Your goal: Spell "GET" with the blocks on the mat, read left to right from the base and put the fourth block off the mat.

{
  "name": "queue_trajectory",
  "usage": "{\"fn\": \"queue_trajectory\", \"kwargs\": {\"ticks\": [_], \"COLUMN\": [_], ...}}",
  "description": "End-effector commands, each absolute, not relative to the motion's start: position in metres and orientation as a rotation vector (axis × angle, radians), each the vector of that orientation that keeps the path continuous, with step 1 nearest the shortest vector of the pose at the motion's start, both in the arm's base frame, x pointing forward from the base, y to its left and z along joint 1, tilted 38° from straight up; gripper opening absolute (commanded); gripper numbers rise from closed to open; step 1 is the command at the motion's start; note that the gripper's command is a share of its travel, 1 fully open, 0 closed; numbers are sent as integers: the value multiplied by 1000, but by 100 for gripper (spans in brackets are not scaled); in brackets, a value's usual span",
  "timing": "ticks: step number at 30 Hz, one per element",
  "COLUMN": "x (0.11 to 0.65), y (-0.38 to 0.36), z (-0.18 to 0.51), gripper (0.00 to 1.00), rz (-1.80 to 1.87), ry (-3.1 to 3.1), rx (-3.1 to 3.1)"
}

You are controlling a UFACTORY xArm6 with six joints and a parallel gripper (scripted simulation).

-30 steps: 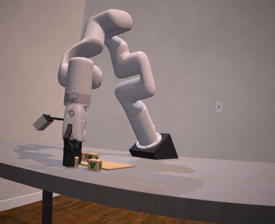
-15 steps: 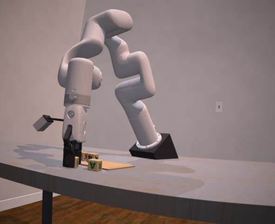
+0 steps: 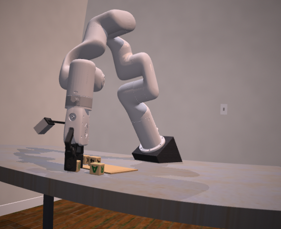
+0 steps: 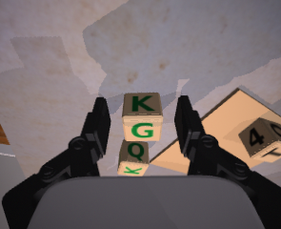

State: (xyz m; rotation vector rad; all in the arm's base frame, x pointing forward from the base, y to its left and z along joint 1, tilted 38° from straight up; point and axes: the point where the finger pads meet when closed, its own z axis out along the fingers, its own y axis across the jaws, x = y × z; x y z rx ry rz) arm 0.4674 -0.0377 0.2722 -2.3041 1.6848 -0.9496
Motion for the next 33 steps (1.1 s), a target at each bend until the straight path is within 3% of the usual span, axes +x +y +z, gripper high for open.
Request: {"fn": "queue_trajectory", "kwargs": {"ticks": [1,8,9,25,26,33], "x": [468,468,468,468,468,468], "y": [-37,-37,-37,-37,-37,-37], "z": [274,274,274,274,274,274], "gripper": [69,69,47,47,27,27], "rz": [-953,-953,-953,-953,-953,-953], "ry": [1683,1683,1683,1683,1683,1683], "rx": [-2301,-2301,-2301,-2301,-2301,-2301]}}
